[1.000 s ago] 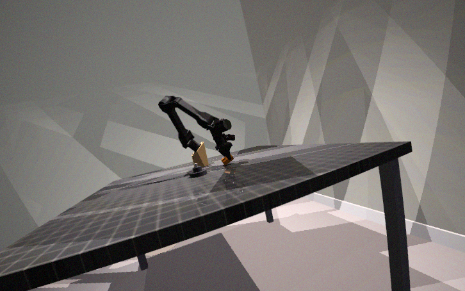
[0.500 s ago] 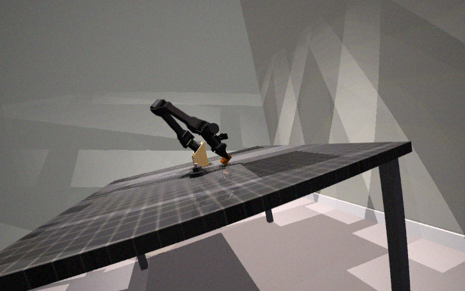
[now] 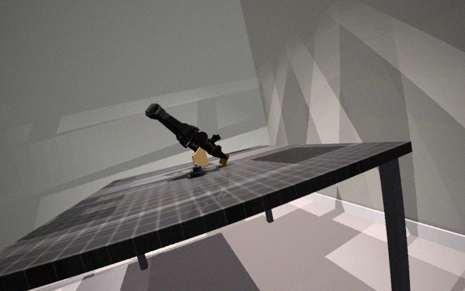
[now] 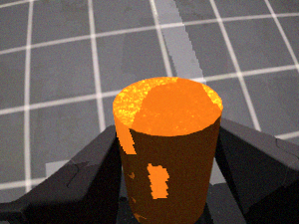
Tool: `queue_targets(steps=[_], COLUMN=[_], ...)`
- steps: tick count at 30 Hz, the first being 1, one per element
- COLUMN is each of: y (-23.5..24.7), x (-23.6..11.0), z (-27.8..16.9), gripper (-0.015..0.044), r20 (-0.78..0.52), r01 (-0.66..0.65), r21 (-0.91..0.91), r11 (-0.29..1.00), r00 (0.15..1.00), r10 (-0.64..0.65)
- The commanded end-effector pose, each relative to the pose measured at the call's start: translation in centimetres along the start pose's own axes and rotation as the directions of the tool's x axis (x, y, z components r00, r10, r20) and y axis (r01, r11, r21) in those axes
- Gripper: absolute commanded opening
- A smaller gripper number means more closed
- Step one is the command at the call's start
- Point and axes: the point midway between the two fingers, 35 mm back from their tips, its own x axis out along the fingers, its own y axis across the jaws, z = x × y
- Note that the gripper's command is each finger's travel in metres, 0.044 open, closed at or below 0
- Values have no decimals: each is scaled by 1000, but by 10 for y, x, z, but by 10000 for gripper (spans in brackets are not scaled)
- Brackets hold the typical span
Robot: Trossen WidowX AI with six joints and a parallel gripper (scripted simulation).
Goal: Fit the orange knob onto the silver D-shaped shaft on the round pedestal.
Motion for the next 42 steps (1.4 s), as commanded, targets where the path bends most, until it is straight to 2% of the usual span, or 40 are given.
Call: queue_targets(steps=[1,14,19,22,42], y=[1,1,1,1,1], x=[-2,-8,-9,-8,-8], z=[-4,-17,-16,-15,-15], gripper=[179,179,179,258,260], r20=[68,288,237,254,254], r01=[2,-1,0,1,1], r21=[-6,-7,-6,-6,-6], r11=[1000,1000,1000,1000,1000], r00=[998,958,971,967,967], r10=[-2,2,1,0,0])
